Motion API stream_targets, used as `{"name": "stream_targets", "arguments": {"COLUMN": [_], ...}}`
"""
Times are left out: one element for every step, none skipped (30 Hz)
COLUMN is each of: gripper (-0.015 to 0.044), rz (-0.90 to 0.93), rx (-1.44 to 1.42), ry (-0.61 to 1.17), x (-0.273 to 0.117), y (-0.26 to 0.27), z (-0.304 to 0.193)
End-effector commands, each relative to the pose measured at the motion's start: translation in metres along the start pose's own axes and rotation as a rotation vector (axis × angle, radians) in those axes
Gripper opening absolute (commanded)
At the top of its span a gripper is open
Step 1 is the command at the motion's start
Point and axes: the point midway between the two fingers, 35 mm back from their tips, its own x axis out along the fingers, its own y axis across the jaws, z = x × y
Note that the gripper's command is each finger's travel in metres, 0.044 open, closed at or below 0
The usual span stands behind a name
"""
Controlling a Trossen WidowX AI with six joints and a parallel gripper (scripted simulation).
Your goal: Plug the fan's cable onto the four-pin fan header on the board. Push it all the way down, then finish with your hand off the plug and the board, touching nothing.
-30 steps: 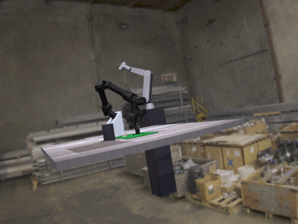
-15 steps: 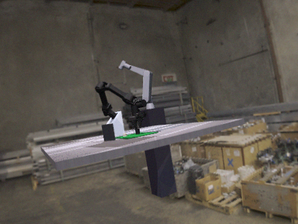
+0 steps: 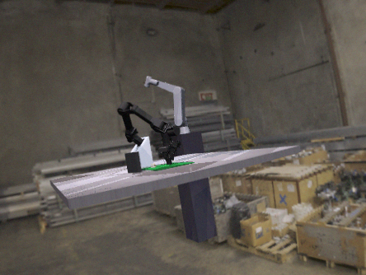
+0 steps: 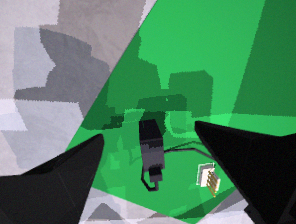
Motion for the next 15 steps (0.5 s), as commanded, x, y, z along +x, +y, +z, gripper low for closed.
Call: {"name": "stream_targets", "arguments": {"gripper": [0.0440, 0.0440, 0.0440, 0.0440, 0.0414, 0.0387, 0.0361, 0.0335, 0.0309, 0.0282, 0.0256, 0.0230, 0.0204, 0.0177, 0.0151], "rz": [-0.002, -0.002, -0.002, -0.002, 0.001, 0.001, 0.001, 0.001, 0.001, 0.001, 0.001, 0.001, 0.001, 0.001, 0.001], "rx": [-0.007, -0.007, -0.007, -0.007, -0.001, -0.001, -0.001, -0.001, -0.001, -0.001, -0.001, -0.001, -0.001, -0.001, -0.001], "ry": [0.007, 0.007, 0.007, 0.007, 0.003, 0.003, 0.003, 0.003, 0.003, 0.003, 0.003, 0.003, 0.003, 0.003, 0.003], "x": [0.0062, 0.0065, 0.0065, 0.0065, 0.0045, 0.0045, 0.0045, 0.0045, 0.0045, 0.0045, 0.0045, 0.0045, 0.0045, 0.0045, 0.0045], "y": [0.0012, 0.0012, 0.0012, 0.0012, 0.0005, 0.0005, 0.0005, 0.0005, 0.0005, 0.0005, 0.0005, 0.0005, 0.0005, 0.0005, 0.0005], "z": [-0.0029, -0.0030, -0.0030, -0.0030, -0.0012, -0.0012, -0.0012, -0.0012, -0.0012, -0.0012, -0.0012, -0.0012, -0.0012, -0.0012, -0.0012]}}
